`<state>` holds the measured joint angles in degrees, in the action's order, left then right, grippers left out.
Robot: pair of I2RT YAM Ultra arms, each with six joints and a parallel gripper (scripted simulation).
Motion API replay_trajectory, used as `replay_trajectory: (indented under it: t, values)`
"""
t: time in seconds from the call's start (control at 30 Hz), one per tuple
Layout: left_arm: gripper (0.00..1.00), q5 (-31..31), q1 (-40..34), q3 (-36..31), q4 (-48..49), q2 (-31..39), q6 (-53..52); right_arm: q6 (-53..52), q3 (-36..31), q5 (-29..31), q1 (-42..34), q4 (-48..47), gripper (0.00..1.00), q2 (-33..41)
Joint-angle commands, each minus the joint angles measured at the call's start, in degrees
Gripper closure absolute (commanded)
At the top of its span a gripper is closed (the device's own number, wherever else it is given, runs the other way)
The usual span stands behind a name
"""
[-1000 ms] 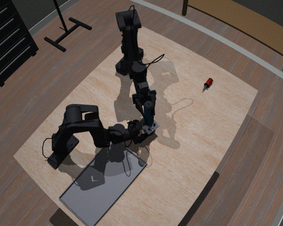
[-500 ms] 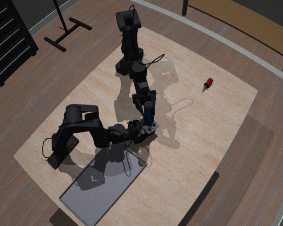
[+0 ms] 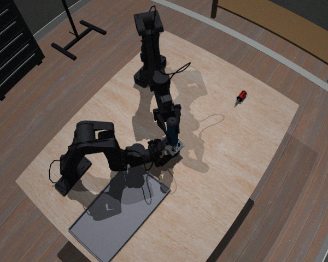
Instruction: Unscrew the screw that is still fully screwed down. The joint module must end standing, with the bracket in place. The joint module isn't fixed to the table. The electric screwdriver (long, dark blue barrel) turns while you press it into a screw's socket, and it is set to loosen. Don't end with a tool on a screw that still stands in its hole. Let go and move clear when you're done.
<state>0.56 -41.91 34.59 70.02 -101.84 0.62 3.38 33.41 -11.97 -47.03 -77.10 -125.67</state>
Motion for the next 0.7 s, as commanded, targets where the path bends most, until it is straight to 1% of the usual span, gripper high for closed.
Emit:
replay_trajectory:
  t: [0.0,0.67]
  values:
    - [0.58,0.13,0.42,2.8,3.19,2.68,-0.01,-0.23,0.37,0.27,-0.12,0.56,0.41,0.28]
    - [0.58,0.07,0.36,3.47,3.09,2.81,-0.02,-0.23,0.37,0.27,-0.12,0.56,0.41,0.28]
